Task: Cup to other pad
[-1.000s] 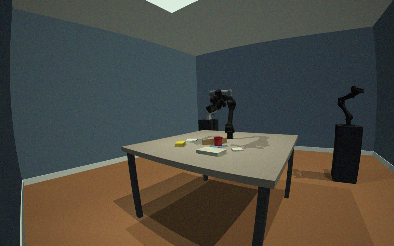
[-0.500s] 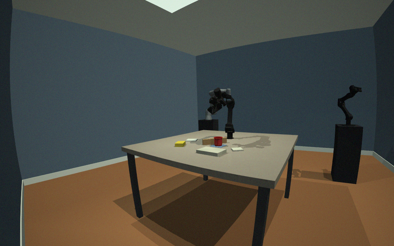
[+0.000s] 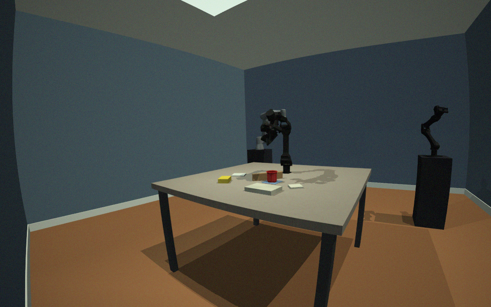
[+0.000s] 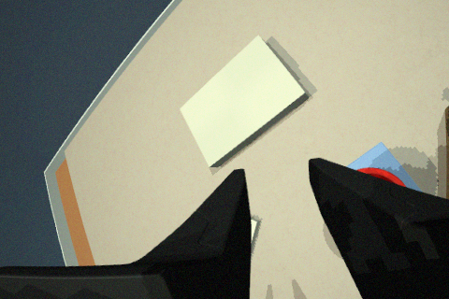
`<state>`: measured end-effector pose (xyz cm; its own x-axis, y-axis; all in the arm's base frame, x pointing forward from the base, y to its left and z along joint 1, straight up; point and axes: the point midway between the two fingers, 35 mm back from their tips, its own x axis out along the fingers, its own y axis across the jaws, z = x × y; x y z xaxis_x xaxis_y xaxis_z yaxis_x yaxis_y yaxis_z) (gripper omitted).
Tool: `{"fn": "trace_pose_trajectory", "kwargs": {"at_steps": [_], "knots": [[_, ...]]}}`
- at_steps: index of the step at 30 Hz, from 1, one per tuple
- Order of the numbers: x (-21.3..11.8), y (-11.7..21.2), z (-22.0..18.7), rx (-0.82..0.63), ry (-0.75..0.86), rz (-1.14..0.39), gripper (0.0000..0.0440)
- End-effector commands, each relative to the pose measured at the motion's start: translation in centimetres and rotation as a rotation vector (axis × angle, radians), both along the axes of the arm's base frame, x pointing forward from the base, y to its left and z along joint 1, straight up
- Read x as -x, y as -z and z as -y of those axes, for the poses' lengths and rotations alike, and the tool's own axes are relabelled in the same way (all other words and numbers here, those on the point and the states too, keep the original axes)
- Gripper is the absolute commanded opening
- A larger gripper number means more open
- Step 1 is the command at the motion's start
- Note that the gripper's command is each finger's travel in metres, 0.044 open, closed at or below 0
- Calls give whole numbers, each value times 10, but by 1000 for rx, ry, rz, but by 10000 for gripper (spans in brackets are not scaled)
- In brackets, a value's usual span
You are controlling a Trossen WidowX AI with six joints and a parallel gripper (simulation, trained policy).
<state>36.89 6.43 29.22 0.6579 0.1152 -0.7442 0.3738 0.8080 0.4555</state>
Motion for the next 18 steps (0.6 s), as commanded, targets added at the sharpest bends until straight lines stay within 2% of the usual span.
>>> {"fn": "trace_pose_trajectory", "kwargs": {"at_steps": [1,18], "knots": [[0,4,-4,-25,28,-58,122],[5,39,-2,-24,133,-314,121]]}}
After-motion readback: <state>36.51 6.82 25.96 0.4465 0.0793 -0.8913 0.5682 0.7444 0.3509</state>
